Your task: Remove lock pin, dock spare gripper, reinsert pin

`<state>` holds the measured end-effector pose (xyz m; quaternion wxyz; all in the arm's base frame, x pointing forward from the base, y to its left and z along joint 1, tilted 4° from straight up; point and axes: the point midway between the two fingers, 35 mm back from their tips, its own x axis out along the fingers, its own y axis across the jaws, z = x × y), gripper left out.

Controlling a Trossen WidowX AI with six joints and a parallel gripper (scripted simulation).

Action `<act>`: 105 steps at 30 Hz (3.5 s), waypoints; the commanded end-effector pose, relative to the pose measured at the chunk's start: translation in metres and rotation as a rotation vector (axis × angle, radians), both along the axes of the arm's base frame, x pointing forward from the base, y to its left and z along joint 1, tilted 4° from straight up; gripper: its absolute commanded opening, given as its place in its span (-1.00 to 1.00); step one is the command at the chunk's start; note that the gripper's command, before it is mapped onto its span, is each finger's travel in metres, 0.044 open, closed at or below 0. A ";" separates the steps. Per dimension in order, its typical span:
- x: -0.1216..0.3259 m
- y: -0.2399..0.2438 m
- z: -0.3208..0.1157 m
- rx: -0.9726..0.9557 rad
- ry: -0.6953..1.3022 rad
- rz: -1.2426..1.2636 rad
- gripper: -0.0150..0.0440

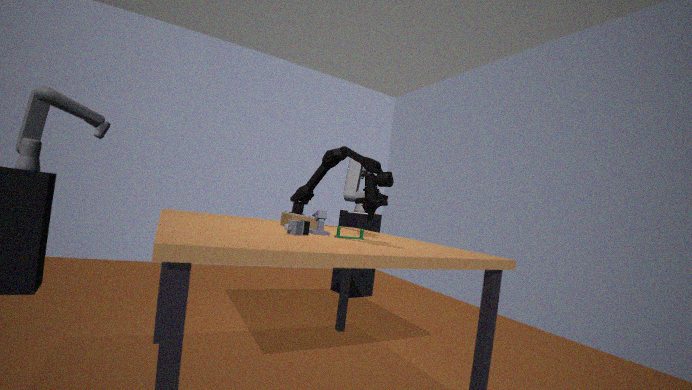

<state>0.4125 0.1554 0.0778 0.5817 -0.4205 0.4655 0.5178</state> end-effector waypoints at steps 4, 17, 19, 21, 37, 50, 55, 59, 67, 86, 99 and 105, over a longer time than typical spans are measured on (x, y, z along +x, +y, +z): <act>0.001 0.001 -0.012 0.000 0.000 0.005 -0.49; 0.002 0.003 -0.030 0.004 -0.014 0.004 -0.49; 0.002 0.003 -0.033 0.005 -0.016 0.004 -0.49; 0.002 0.003 -0.036 0.006 -0.018 0.004 -0.49; 0.003 0.005 -0.060 0.012 -0.037 0.002 -0.49; 0.003 0.006 -0.069 0.015 -0.045 0.001 -0.49; 0.003 0.006 -0.069 0.015 -0.045 0.001 -0.49; 0.003 0.006 -0.068 0.015 -0.047 0.006 -0.40; 0.003 0.006 -0.068 0.015 -0.047 0.006 0.19; -0.002 0.001 -0.033 0.007 -0.021 0.001 0.19; -0.004 -0.002 -0.005 0.001 -0.001 -0.004 0.19; -0.005 -0.003 -0.002 -0.002 0.007 -0.007 0.28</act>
